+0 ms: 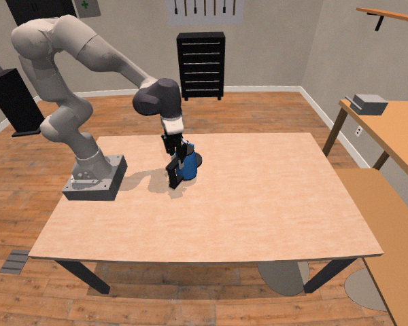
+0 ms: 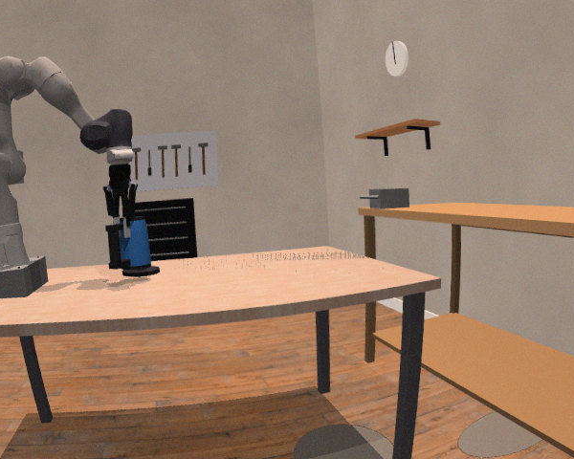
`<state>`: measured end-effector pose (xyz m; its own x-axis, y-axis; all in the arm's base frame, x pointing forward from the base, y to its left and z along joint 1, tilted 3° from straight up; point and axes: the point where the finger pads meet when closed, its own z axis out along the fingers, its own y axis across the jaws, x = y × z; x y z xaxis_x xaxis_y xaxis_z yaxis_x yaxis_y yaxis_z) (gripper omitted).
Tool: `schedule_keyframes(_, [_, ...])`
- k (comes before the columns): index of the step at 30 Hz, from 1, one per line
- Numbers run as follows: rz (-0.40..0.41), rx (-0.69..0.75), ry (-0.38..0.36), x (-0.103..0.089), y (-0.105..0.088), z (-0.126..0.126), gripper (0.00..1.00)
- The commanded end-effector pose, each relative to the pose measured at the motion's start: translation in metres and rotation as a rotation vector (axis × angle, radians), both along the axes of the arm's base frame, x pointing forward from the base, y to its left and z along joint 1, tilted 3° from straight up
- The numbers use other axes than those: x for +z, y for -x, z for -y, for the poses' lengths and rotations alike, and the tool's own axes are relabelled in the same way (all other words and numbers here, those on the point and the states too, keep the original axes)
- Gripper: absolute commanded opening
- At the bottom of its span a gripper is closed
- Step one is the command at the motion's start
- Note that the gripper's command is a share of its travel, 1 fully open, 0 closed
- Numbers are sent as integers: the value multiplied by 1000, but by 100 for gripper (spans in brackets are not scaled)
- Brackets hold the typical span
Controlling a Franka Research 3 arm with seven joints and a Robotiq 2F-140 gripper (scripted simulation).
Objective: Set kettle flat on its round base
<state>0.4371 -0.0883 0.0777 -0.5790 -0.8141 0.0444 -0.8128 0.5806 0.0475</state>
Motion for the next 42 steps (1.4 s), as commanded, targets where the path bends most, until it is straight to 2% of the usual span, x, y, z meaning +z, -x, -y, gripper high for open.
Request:
schedule_keyframes(1, [14,-47,7,3,-6,-14,0])
schedule_keyframes(23, [14,-47,7,2,-15,-82,0])
schedule_keyframes(42, [14,-47,7,1,-20,-119,0])
